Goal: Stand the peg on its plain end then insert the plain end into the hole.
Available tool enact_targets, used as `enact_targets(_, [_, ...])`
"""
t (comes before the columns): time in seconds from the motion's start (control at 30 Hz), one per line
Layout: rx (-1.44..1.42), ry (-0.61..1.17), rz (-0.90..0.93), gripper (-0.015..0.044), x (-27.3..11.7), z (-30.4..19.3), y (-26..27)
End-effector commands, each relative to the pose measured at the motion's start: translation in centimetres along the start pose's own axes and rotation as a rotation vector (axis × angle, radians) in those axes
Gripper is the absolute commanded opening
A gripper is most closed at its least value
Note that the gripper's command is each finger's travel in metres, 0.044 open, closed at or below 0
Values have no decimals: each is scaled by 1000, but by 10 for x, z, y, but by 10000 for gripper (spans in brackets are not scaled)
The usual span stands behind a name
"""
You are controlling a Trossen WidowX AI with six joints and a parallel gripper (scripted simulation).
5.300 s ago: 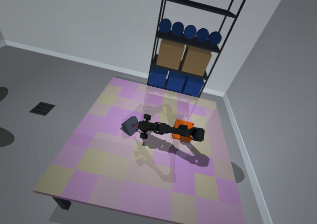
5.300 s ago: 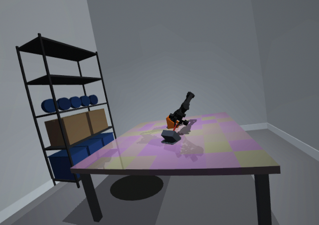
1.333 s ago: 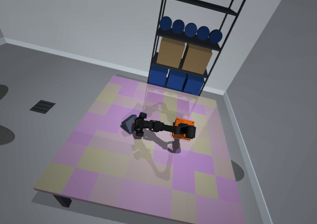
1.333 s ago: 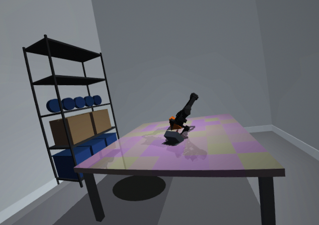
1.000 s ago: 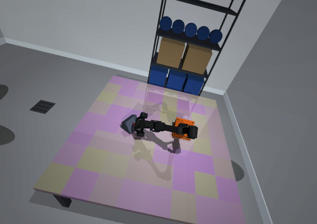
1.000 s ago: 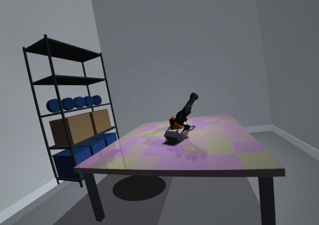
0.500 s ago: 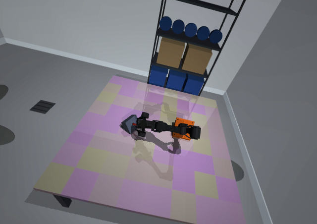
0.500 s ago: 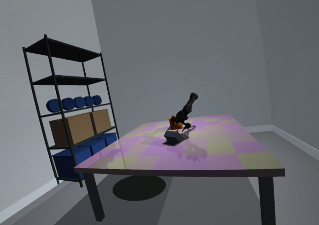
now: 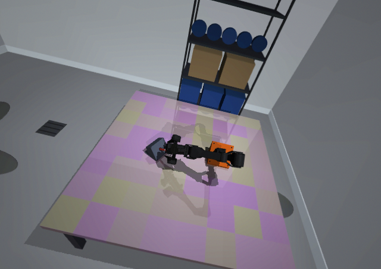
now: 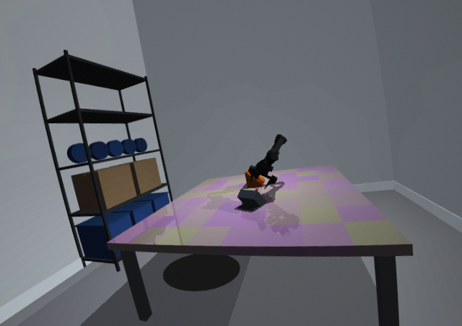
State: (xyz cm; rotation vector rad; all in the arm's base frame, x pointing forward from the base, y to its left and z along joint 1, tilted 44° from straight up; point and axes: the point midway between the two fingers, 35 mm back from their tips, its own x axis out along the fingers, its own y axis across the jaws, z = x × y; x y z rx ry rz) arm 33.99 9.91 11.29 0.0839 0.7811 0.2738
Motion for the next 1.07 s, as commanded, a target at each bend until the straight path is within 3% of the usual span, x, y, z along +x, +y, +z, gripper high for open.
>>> enact_targets(0.0, [-5, -3, 3, 440, -6, 1, 1])
enact_targets(1.03, [-2, -2, 0, 440, -40, 0, -1])
